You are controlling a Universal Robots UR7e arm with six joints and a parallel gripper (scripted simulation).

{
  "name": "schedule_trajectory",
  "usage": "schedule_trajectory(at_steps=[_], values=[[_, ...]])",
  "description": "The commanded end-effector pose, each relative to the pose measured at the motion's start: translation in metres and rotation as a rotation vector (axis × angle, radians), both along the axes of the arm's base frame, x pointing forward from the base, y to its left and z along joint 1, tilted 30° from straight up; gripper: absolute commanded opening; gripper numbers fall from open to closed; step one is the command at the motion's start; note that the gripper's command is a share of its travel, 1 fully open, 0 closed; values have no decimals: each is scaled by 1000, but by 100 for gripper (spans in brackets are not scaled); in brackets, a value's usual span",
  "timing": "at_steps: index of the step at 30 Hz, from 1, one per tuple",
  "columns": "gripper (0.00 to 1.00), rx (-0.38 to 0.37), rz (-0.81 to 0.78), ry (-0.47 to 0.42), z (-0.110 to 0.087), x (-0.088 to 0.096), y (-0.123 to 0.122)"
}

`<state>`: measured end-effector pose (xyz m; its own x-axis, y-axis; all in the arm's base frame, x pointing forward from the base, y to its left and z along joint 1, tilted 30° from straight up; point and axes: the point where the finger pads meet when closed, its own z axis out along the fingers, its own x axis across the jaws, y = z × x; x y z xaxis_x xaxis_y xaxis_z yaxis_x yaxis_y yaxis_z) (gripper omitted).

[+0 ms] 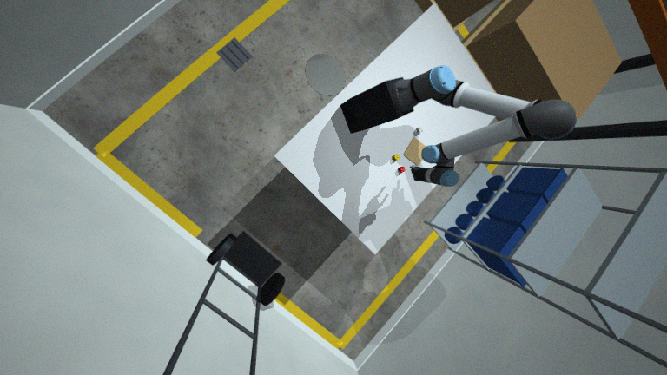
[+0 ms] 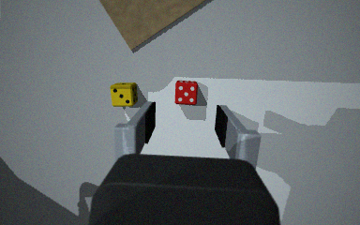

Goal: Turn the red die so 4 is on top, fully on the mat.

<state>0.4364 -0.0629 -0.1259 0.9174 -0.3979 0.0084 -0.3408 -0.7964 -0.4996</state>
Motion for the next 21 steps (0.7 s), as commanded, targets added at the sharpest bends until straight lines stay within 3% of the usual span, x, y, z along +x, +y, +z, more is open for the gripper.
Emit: schedule_trajectory(at_steps=[1,9,21], values=[[100,-3,8,-6,0,0,0],[100,-24,94,-50,-2,1,2],[100,-94,390,-205,-9,2,10]])
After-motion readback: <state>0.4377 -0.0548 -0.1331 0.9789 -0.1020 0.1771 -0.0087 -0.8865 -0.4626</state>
